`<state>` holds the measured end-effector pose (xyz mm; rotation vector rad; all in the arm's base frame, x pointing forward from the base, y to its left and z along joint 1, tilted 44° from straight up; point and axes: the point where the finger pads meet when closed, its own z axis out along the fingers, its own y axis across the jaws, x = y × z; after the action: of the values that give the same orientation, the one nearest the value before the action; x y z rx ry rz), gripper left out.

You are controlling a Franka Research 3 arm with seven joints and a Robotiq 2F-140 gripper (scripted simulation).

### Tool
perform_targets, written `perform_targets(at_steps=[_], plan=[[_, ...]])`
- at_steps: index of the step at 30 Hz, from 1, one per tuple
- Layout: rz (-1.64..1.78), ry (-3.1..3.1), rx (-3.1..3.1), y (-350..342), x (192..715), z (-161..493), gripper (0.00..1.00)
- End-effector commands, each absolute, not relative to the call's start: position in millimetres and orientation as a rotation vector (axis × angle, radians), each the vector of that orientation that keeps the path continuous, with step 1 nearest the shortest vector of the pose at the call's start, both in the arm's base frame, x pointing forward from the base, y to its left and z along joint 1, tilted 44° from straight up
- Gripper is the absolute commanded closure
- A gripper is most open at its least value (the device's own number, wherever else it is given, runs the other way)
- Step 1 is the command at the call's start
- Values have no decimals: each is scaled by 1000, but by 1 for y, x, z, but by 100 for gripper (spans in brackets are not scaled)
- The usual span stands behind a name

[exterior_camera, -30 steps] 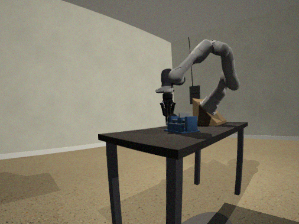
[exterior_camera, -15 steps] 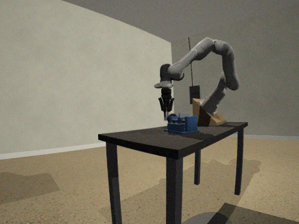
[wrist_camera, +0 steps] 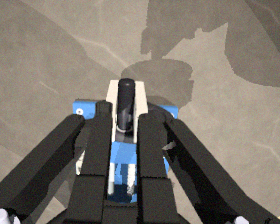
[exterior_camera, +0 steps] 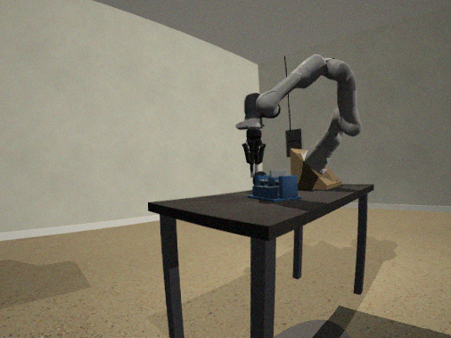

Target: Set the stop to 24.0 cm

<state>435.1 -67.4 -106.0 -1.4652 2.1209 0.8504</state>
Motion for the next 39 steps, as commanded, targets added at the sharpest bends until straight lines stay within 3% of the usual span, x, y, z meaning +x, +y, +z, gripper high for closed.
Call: perform_targets(at_steps=[1,23,39], plan=[[860,2112,-1471,-66,426,-103,96],[860,2112,-1471,-41,396,-113,96],[860,2112,-1471,-23,405,-137,96]])
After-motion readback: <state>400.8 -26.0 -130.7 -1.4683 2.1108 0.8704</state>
